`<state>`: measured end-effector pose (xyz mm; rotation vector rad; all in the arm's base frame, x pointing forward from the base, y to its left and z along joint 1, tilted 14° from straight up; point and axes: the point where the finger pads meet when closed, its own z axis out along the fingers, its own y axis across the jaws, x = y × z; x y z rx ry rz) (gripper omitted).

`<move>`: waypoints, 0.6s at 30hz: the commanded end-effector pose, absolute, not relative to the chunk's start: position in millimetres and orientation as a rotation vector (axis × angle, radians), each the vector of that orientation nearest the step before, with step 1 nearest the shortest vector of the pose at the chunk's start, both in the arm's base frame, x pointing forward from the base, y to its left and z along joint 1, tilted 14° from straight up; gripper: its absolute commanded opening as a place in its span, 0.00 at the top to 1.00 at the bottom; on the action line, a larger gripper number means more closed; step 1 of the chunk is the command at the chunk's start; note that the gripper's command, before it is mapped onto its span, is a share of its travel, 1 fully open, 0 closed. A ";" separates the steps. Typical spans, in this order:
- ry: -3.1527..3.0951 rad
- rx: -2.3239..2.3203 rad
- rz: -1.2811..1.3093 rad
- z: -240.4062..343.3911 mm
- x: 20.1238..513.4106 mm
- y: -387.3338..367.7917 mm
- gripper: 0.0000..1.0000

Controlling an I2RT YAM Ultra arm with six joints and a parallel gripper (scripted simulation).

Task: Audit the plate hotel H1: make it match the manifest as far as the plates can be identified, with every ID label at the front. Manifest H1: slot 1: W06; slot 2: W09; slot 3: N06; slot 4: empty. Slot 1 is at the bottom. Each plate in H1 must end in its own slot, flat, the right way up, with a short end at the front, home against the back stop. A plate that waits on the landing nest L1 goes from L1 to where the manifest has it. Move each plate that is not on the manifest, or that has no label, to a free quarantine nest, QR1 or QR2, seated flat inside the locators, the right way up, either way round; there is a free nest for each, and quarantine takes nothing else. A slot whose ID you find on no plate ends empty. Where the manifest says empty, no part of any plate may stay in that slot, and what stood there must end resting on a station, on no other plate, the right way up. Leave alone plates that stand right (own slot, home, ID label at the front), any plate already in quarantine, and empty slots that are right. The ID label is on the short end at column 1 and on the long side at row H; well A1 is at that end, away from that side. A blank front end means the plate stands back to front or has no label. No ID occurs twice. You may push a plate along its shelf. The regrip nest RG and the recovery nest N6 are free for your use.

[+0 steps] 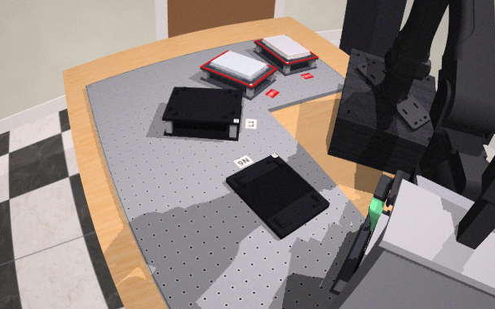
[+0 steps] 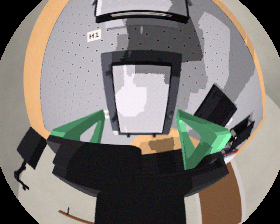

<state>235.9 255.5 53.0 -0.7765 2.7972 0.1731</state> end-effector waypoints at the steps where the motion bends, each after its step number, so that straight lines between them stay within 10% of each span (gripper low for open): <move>1: 2.784 -0.766 0.181 74.0 236.6 256.4 0.00; 18: 2.782 -0.769 0.178 110.3 227.6 248.7 0.00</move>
